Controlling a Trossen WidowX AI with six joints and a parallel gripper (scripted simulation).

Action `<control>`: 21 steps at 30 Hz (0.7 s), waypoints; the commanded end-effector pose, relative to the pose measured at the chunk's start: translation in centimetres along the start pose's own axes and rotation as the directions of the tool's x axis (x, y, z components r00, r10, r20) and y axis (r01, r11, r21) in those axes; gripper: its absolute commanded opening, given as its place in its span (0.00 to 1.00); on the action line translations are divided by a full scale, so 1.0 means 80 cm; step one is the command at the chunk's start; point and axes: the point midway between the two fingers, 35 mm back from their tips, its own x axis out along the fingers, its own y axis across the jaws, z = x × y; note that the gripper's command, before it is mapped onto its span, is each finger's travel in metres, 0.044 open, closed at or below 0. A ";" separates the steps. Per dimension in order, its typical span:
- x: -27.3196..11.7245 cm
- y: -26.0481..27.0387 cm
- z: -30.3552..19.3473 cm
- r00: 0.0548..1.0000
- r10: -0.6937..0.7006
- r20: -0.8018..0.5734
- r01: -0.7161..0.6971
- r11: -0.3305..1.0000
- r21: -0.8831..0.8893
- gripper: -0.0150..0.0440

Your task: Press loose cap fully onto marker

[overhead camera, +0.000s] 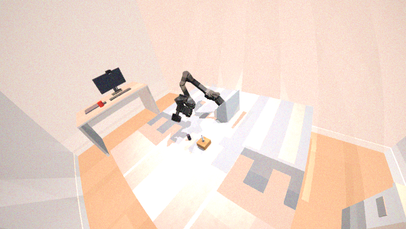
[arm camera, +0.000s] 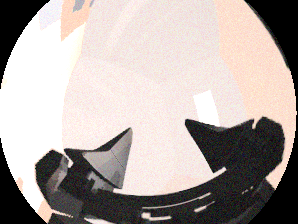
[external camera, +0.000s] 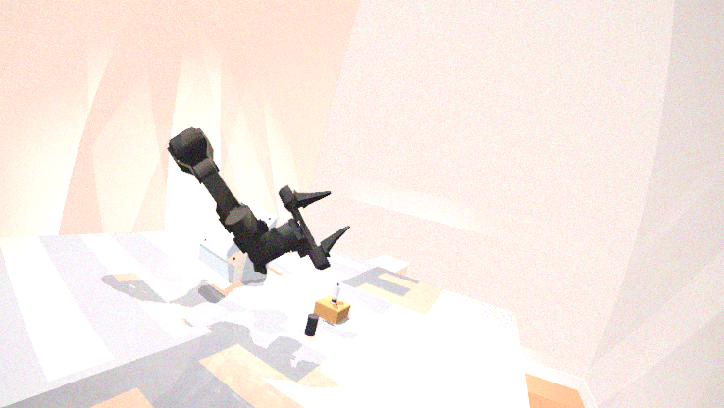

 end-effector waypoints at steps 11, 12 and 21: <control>0.046 0.163 0.033 0.794 0.584 0.167 -0.249 0.063 0.966 0.65; 0.046 0.171 0.040 0.762 0.617 0.199 -0.235 -0.023 0.972 0.65; 0.016 0.212 0.093 0.257 0.839 0.481 0.211 -0.534 0.819 0.65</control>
